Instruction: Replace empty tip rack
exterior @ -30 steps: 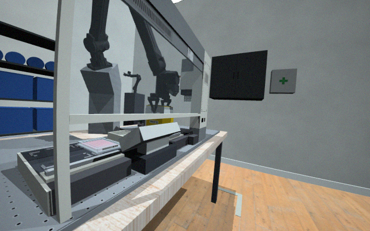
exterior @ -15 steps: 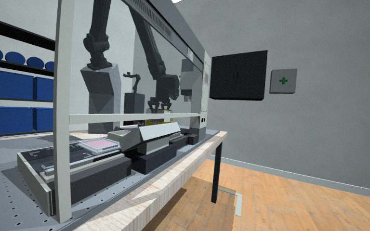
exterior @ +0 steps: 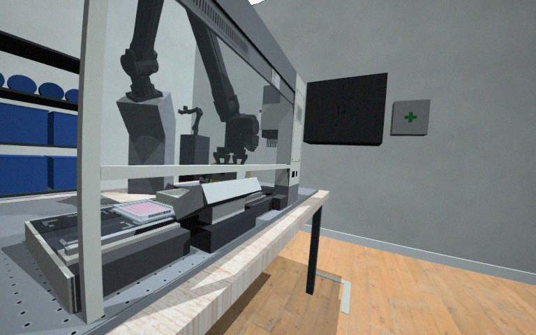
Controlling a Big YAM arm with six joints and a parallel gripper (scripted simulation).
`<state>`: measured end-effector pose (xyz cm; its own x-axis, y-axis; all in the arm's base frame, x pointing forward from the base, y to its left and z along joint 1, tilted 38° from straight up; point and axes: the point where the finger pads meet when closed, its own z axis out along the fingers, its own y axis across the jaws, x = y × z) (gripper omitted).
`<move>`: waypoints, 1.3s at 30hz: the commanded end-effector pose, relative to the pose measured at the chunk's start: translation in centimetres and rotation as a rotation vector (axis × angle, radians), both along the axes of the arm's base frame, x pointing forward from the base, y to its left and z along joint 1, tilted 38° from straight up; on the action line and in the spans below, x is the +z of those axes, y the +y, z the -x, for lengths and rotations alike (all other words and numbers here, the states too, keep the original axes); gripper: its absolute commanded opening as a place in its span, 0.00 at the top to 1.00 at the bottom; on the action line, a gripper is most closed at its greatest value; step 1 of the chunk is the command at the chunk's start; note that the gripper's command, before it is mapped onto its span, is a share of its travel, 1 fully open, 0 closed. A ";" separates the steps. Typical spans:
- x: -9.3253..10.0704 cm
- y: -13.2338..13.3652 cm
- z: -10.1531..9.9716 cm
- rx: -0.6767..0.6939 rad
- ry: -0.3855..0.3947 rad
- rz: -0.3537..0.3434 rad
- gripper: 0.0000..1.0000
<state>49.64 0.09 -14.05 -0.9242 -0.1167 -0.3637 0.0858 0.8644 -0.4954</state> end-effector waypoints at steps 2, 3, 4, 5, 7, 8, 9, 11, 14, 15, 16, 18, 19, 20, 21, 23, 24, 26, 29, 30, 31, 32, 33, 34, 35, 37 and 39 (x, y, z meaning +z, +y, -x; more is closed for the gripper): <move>-0.6 -0.8 -1.0 0.002 -0.012 0.001 1.00; -0.9 -1.0 -0.8 0.002 -0.008 0.002 1.00; -1.0 -1.1 -0.7 0.002 -0.006 0.002 1.00; -1.1 -1.2 -0.9 0.002 -0.007 0.002 1.00; -1.4 -1.3 -1.1 0.002 -0.010 0.002 1.00; -1.5 -1.4 -1.2 0.002 -0.011 0.001 1.00; -1.6 -1.5 -1.3 0.002 -0.011 0.001 1.00; -1.7 -1.5 -1.4 0.002 -0.011 0.001 1.00; -1.5 -1.3 -1.8 0.009 -0.021 0.000 1.00; -2.1 -1.8 -1.6 0.002 -0.011 0.002 1.00; -2.2 -1.9 -1.7 0.002 -0.010 0.002 1.00; -2.5 -2.0 -1.8 0.002 -0.010 0.002 1.00; -2.6 -2.1 -1.8 0.002 -0.010 0.002 1.00; -2.8 -2.2 -1.8 0.002 -0.010 0.002 1.00; -2.9 -2.3 -1.8 0.002 -0.009 0.002 1.00; -3.3 -2.5 -1.6 0.002 -0.005 0.003 1.00; -3.4 -2.6 -1.6 0.002 -0.003 0.003 1.00; -2.8 -1.9 -1.9 0.015 -0.014 0.002 1.00; -2.6 -1.7 -1.9 0.010 -0.017 0.000 1.00; -2.0 -1.4 -2.5 0.022 -0.034 -0.001 1.00; -2.0 -1.4 -2.6 0.022 -0.034 -0.001 1.00; -1.9 -1.3 -2.6 0.023 -0.035 -0.001 1.00; -2.0 -1.3 -2.7 0.023 -0.035 -0.001 1.00; -1.9 -1.3 -2.7 0.023 -0.035 -0.001 1.00; -1.9 -1.3 -2.7 0.023 -0.036 0.000 1.00; -2.0 -1.3 -2.6 0.024 -0.035 0.000 1.00; -2.1 -1.3 -2.4 0.024 -0.030 0.000 1.00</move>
